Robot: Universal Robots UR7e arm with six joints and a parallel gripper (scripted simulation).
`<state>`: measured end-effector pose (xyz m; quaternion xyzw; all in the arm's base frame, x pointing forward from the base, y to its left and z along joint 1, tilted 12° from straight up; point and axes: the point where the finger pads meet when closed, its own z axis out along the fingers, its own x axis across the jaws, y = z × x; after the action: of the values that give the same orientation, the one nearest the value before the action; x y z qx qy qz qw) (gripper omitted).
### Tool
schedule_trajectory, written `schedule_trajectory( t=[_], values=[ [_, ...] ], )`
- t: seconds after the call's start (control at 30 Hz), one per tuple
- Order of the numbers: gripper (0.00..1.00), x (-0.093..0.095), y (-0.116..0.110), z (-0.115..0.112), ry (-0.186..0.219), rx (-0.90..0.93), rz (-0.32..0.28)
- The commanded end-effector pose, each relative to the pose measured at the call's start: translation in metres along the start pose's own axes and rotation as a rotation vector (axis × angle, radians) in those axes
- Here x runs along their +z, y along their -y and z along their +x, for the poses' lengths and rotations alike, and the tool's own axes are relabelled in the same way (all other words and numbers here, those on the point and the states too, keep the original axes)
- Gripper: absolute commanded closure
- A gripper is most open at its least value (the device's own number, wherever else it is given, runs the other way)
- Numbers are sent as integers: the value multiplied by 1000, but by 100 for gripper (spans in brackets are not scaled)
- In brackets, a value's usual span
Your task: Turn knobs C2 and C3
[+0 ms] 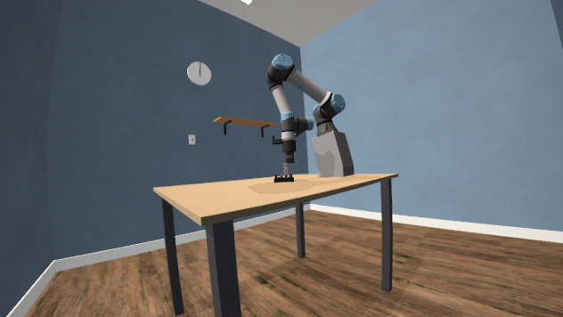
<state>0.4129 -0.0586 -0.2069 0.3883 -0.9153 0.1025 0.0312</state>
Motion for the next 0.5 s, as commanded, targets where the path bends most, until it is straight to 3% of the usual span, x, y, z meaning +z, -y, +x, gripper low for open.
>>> schedule_trajectory(
  t=[0.0,0.47],
  values=[
    [54,3,0,0,1,0,1],
    [54,5,0,0,1,0,1]
  ],
)
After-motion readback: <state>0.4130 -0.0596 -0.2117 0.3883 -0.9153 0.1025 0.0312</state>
